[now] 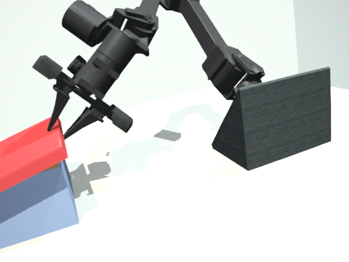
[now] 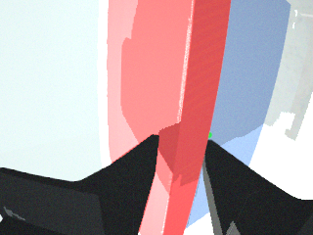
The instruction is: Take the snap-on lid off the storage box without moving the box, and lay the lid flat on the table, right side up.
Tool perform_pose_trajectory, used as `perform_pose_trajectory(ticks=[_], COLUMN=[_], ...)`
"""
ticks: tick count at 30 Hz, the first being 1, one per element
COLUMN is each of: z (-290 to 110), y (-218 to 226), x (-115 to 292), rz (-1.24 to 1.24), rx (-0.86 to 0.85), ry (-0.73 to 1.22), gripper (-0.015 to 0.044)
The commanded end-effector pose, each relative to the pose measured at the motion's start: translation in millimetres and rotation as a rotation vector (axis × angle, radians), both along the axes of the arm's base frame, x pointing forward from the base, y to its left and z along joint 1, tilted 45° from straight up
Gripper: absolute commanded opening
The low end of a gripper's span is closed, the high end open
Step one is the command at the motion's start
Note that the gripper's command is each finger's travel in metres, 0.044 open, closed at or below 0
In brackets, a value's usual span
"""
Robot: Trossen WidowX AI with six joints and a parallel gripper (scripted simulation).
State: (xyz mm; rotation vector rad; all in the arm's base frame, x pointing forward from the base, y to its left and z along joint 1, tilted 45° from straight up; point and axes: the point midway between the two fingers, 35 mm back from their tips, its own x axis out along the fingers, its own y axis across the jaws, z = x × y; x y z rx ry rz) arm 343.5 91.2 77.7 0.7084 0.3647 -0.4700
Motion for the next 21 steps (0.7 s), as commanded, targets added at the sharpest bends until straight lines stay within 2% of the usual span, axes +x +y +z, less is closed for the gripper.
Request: perform_pose_trajectory(ticks=[1,21], z=[7,26], y=[6,27], x=[1,7], rz=[0.003,0.003], rx=[0.004,0.004], ry=[-0.009,-0.009], gripper=[0.0,0.0])
